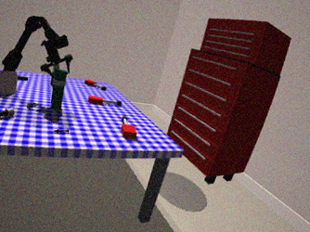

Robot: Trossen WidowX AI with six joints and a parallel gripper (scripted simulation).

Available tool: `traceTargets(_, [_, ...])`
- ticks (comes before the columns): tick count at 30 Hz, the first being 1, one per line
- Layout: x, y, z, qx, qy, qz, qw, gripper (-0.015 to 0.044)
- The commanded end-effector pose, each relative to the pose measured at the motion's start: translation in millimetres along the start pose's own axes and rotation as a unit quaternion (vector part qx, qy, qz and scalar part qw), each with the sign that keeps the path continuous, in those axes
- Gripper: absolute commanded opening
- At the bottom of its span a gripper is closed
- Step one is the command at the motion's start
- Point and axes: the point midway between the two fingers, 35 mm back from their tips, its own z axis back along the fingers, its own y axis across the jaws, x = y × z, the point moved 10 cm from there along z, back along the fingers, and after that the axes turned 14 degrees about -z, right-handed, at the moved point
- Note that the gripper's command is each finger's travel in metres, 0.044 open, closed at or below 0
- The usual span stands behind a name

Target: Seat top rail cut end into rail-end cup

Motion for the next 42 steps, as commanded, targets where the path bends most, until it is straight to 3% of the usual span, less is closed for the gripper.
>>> traceTargets(1, [8,-1,6,0.001,0.0,-0.003,1.0,0.044])
traceTargets(3, [7,-2,6,0.0,-0.001,-0.03,1.0,0.044])
traceTargets(9, [48,-11,38,0.005,-0.007,-0.3,0.954,0.044])
traceTargets(17, [110,-8,84,0.018,-0.01,-0.634,0.773,0.044])
traceTargets(20, [122,-6,92,0.021,-0.01,-0.685,0.728,0.044])
traceTargets(32, [122,-6,91,0.023,-0.008,-0.679,0.734,0.044])
traceTargets(36, [127,-9,75,0.049,0.018,-0.592,0.804,0.044])
traceTargets(42, [143,-11,31,0.139,0.062,-0.325,0.933,0.044])
